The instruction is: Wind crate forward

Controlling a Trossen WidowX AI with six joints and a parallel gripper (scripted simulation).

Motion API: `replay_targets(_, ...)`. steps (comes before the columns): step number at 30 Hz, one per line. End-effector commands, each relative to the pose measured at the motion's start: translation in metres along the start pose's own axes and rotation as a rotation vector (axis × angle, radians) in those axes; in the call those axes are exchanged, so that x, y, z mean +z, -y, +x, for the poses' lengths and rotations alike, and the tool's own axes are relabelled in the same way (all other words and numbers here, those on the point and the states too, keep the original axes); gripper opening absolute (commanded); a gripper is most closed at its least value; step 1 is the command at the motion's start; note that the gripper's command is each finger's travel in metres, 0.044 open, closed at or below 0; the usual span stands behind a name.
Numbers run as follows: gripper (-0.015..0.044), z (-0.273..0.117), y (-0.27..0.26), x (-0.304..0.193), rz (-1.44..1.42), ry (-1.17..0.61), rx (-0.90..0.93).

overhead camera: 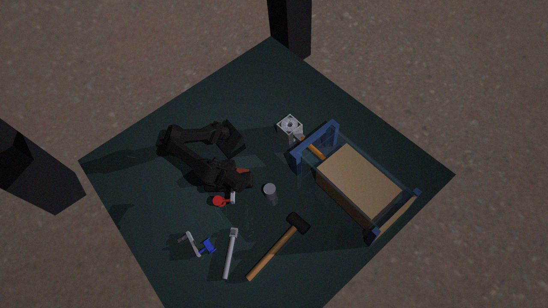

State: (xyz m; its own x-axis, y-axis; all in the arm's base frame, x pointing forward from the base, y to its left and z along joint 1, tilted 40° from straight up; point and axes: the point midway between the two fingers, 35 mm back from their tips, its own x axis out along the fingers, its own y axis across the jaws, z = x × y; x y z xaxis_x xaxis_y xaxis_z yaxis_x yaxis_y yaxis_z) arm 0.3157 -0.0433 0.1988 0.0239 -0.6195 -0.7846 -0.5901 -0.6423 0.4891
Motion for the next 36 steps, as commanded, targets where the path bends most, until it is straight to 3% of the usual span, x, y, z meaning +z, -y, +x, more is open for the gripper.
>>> replay_targets(1, 0.0000, -0.006, 0.023, 0.009, -0.027, -0.012, -0.047)
replay_targets(36, 0.0000, -0.020, 0.163, 0.112, 0.698, 0.066, -0.096)
